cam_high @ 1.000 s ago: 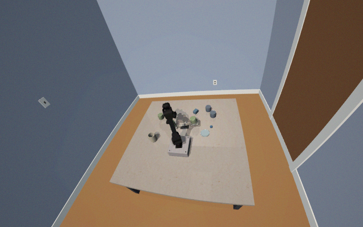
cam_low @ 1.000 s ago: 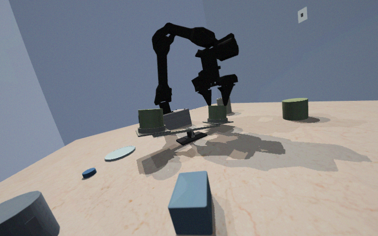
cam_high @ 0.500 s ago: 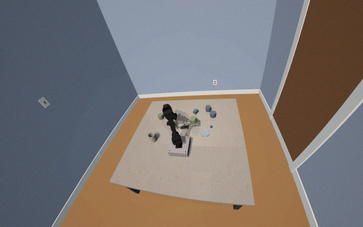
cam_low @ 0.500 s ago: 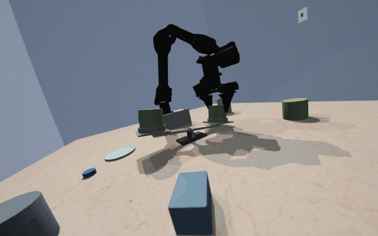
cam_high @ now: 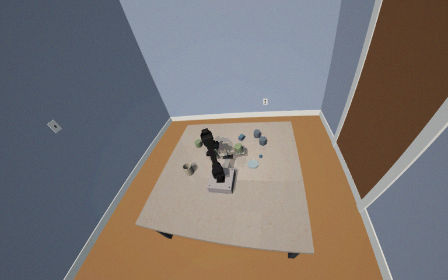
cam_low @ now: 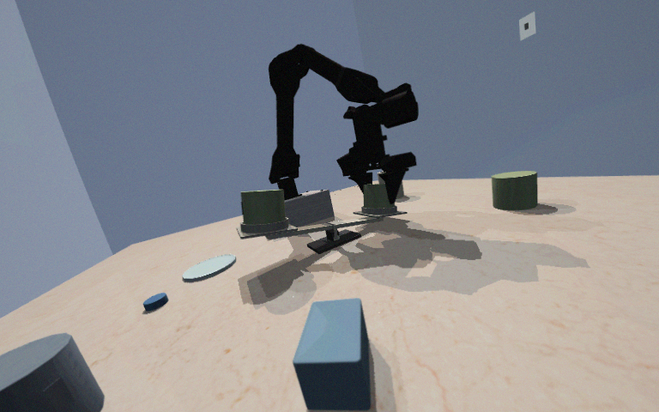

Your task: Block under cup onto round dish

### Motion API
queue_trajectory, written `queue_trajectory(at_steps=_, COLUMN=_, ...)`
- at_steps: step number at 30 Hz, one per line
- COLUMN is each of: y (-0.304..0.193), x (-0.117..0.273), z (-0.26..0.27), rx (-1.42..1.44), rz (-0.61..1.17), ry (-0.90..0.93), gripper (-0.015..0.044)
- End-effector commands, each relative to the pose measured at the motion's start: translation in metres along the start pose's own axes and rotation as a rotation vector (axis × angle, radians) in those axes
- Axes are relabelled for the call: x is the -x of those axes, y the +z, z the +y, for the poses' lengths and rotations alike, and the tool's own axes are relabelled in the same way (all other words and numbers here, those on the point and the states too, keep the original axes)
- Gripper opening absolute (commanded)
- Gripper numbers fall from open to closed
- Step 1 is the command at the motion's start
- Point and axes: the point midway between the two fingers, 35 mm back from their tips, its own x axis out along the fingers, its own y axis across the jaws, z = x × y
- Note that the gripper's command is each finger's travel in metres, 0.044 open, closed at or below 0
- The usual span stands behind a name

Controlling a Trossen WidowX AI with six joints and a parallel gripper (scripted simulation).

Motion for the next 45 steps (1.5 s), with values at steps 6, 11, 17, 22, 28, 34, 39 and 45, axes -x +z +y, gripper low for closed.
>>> queue_trajectory(at_steps=6, y=0.001, x=-0.002, z=0.0, rx=-0.003, rz=-0.004, ry=-0.002, gripper=0.0282)
queue_trajectory(at_steps=11, y=0.001, x=0.001, z=0.0, rx=-0.003, rz=-0.004, ry=-0.002, gripper=0.015)
queue_trajectory(at_steps=17, y=0.0, x=0.008, z=0.002, rx=-0.003, rz=-0.004, ry=-0.002, gripper=0.0)
queue_trajectory(at_steps=22, y=-0.001, x=0.014, z=0.003, rx=-0.003, rz=-0.004, ry=-0.002, gripper=0.0)
queue_trajectory(at_steps=28, y=-0.001, x=0.022, z=0.004, rx=-0.003, rz=-0.004, ry=-0.001, gripper=0.0)
queue_trajectory(at_steps=34, y=-0.001, x=0.029, z=0.005, rx=-0.003, rz=-0.004, ry=-0.001, gripper=0.0)
queue_trajectory(at_steps=39, y=-0.002, x=0.035, z=0.006, rx=-0.003, rz=-0.004, ry=-0.001, gripper=0.0)
queue_trajectory(at_steps=45, y=-0.002, x=0.043, z=0.007, rx=-0.003, rz=-0.004, ry=-0.001, gripper=0.0)
